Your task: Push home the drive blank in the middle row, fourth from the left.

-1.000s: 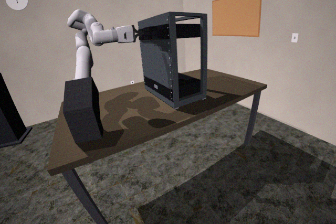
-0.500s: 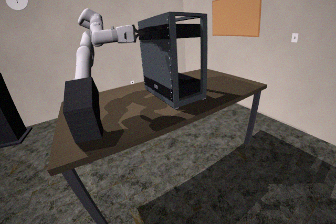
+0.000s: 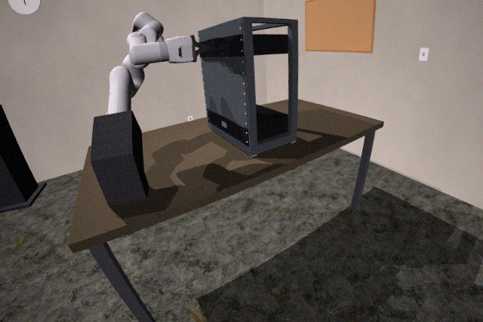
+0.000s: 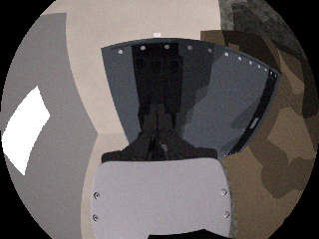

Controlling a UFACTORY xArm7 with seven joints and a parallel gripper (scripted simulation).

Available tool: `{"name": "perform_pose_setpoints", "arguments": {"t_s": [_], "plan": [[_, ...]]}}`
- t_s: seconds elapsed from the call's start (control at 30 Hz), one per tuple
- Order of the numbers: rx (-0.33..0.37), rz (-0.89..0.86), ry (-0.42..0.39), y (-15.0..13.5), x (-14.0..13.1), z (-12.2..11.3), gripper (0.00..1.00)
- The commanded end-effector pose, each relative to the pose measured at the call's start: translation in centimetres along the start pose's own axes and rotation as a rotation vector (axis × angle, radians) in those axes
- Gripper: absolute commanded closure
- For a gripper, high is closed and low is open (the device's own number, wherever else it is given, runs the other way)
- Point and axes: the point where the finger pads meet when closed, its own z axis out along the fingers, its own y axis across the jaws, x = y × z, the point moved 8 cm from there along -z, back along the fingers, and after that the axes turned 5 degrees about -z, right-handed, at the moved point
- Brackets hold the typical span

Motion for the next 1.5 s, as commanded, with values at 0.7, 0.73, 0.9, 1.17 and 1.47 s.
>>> {"name": "perform_pose_setpoints", "arguments": {"t_s": [0.7, 0.73, 0.9, 1.17, 1.47], "plan": [[0.014, -0.008, -0.026, -0.2, 0.6, 5.4, 1.00], [0.014, -0.008, -0.026, -0.2, 0.6, 5.4, 1.00], [0.014, -0.008, -0.026, -0.2, 0.6, 5.4, 1.00], [0.014, -0.008, -0.026, -0.2, 0.6, 5.6, 1.00], [0.014, -0.008, -0.026, -0.3, 0.5, 6.4, 1.00]]}}
